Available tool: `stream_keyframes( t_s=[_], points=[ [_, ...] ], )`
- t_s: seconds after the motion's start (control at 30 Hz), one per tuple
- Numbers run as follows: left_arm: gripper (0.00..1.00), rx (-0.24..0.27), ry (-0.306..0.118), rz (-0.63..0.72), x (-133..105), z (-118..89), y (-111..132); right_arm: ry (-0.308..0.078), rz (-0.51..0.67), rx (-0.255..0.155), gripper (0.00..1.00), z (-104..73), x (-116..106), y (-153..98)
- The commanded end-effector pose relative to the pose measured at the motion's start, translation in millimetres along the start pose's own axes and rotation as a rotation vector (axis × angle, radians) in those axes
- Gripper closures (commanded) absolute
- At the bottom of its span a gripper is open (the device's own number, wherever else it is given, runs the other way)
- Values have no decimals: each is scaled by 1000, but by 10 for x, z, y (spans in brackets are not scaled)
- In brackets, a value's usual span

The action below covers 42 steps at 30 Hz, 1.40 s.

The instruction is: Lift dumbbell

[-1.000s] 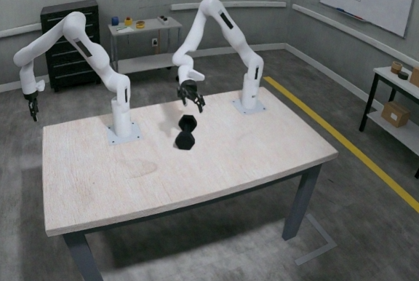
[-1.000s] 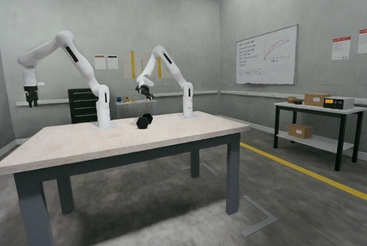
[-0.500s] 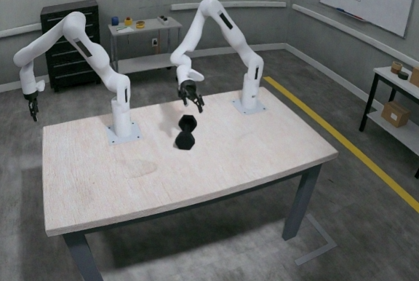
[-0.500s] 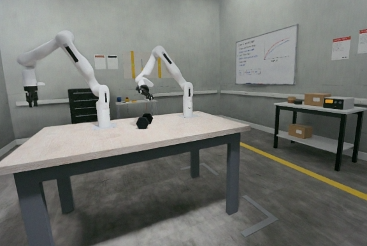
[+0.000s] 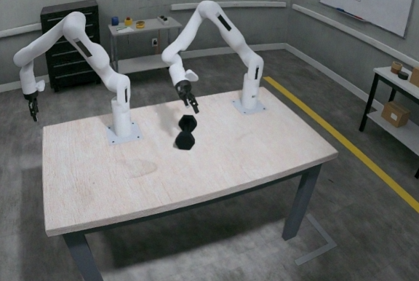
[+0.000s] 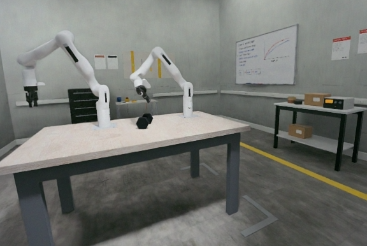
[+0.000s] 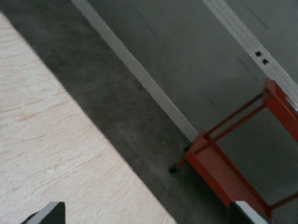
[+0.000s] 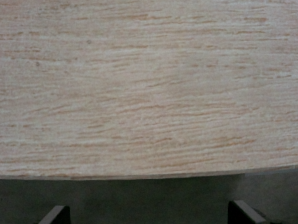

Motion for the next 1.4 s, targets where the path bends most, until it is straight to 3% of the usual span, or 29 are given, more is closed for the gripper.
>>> stream_keyframes(
  t_s=[0.0, 0.43, 0.5, 1.0, 1.1, 1.23, 1.37],
  points=[
    [2, 63, 14, -87, -36, 3, 0, -9, -6, 0, 2, -10, -34, 3],
    [2, 448, 46, -584, -253, -103, -134, -9, -6, 0, 2, -10, -34, 3],
    [2, 448, 46, -584, -253, -103, -134, -9, -6, 0, 2, -10, -34, 3],
    [2, 909, 73, -1185, -440, -175, -362, -9, -6, 0, 2, -10, -34, 3],
    [2, 927, 76, -1222, -430, -155, -370, -9, -6, 0, 2, -10, -34, 3],
    [2, 1048, 85, -1367, -484, -189, -459, -9, -6, 0, 2, -10, -34, 3],
    [2, 1119, 91, -1473, -491, -173, -521, -9, -6, 0, 2, -10, -34, 3]
  ],
)
Point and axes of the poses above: on each arm, the point where the finger pads meet when closed, its own z axis out along the fingers, its own y axis across the jaws, x = y × z, the point moved 4 cm from there along -z, back along the fingers, and after that the axes turned 6 degrees about z, right-handed, at the moved point
